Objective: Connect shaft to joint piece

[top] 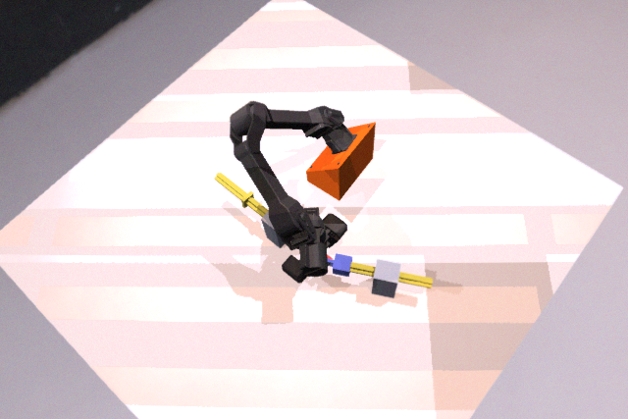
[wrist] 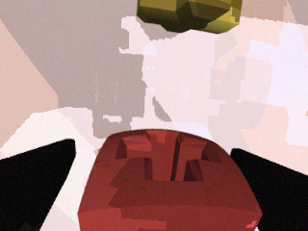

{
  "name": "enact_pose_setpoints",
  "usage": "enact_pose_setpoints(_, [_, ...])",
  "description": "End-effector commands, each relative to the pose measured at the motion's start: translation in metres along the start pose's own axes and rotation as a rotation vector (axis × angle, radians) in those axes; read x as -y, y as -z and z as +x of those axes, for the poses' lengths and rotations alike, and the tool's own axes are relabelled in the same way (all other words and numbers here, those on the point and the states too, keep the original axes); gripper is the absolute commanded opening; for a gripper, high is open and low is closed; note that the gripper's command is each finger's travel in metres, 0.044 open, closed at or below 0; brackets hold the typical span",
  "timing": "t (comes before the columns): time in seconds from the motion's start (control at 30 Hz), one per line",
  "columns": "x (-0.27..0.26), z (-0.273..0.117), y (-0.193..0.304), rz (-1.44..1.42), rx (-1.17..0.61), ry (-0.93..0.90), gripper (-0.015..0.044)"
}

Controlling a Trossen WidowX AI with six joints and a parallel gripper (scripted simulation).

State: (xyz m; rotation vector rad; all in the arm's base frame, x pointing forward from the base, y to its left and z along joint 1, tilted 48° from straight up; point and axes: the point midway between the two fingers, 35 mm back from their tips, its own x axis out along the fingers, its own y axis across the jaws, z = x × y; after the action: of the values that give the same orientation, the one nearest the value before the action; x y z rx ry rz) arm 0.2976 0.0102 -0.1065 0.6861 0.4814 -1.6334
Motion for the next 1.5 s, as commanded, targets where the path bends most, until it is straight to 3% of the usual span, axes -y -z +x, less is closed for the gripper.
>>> enact_pose_setpoints(0.0, [0.000, 0.000, 0.000, -0.001, 0.000, 0.000, 0.0440])
enact_pose_setpoints(0.47, [0.001, -0.029, -0.002, -0.029, -0.047, -0.002, 0.0440])
enact_pose_setpoints(1.47, [-0.006, -0.121, 0.005, -1.065, -0.023, -0.014, 0.0440])
